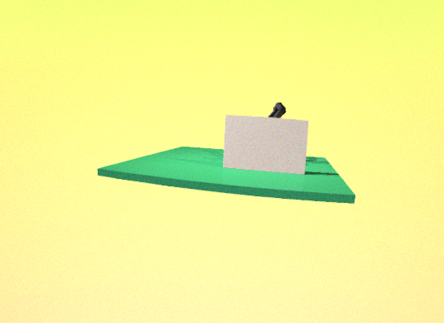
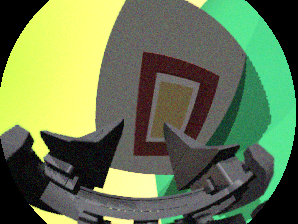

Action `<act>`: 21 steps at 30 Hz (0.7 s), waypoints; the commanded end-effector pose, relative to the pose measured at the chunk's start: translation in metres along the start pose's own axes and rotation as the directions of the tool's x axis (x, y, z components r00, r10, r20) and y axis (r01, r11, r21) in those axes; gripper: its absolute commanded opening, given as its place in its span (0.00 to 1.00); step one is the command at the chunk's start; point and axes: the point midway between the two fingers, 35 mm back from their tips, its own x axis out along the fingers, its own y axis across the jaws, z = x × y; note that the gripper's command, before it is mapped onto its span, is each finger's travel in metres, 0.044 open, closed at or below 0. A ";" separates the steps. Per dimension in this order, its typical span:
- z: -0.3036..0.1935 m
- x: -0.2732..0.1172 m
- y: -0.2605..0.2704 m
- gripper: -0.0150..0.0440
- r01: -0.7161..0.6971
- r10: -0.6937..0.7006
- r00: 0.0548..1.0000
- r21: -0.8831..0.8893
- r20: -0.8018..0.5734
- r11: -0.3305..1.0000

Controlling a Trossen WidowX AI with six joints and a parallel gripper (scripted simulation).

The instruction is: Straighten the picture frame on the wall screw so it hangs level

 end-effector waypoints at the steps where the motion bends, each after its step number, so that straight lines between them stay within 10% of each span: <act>1: -0.003 0.008 0.004 0.69 -0.009 0.009 1.000 0.008 -0.008 1.000; 21: -0.002 0.024 0.003 0.69 -0.009 0.010 1.000 0.008 -0.009 1.000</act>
